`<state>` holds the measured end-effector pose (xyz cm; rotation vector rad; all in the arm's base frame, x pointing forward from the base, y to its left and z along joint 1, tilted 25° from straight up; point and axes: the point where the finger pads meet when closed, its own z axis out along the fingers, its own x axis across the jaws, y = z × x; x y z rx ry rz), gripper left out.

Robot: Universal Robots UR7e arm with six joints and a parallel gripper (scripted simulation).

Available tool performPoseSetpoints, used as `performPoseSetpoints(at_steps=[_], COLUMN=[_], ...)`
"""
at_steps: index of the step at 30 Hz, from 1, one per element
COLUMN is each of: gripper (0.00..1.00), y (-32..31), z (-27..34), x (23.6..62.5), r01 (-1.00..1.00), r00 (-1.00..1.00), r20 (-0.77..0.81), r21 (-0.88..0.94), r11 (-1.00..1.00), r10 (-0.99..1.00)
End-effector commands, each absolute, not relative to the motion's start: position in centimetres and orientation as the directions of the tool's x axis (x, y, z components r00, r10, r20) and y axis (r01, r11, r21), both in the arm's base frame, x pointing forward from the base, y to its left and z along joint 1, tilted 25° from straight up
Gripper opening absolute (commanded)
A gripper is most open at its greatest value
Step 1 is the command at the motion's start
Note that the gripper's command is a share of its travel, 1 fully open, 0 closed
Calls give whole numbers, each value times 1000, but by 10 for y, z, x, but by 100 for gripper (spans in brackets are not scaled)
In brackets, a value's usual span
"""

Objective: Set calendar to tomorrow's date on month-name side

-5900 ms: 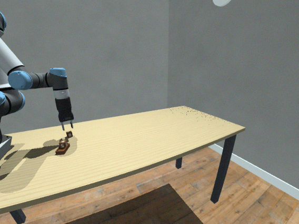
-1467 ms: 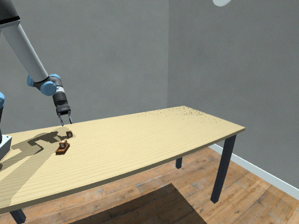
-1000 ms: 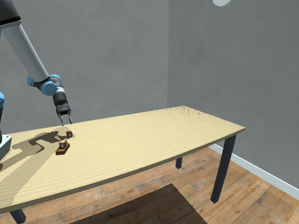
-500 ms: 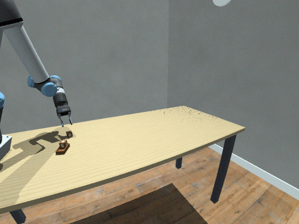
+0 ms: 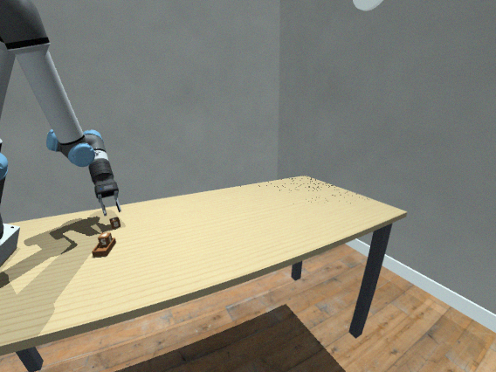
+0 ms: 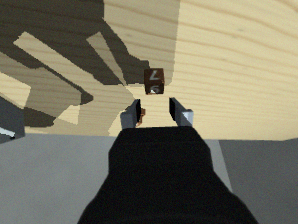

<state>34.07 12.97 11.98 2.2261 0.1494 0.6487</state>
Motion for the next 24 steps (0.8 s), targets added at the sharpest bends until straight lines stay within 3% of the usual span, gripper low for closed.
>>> performPoseSetpoints(at_steps=[1,24], gripper=[87,87], y=[130,130], z=[110,83], x=[346,358], r01=[-100,-100], r00=[861,861], r20=[405,405], r21=[729,729], r11=[-677,-677], r10=[309,309])
